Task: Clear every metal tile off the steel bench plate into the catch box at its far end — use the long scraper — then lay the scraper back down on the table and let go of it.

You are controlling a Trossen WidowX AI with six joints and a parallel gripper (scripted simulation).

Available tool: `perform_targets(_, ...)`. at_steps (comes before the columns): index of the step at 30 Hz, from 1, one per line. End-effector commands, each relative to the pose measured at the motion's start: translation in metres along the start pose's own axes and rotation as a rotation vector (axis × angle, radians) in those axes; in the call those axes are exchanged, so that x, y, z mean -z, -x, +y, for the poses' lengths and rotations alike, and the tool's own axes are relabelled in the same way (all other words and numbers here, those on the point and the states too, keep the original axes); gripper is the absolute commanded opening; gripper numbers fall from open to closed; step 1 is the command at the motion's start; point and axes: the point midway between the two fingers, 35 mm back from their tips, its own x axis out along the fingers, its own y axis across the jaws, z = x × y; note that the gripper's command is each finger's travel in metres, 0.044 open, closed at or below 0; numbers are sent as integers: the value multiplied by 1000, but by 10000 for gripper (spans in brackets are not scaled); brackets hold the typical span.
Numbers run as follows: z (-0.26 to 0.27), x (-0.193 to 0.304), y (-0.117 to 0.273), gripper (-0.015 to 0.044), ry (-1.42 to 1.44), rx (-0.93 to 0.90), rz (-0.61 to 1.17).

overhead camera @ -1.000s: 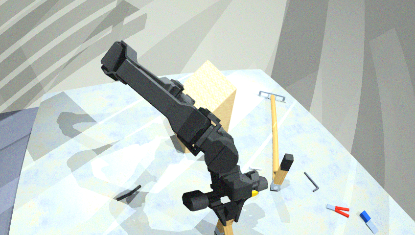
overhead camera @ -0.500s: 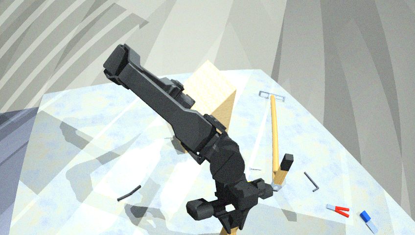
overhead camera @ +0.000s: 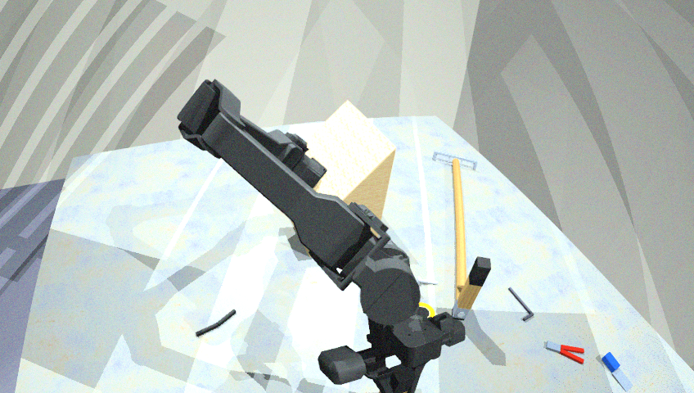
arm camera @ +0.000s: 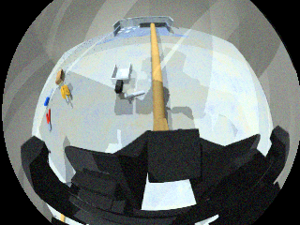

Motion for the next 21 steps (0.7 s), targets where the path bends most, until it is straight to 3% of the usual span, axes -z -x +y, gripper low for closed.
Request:
perform_targets(1, -2, -11, -3, 0, -5, -1, -14)
perform_targets(21, -2, -33, -22, 0, -6, 0, -16)
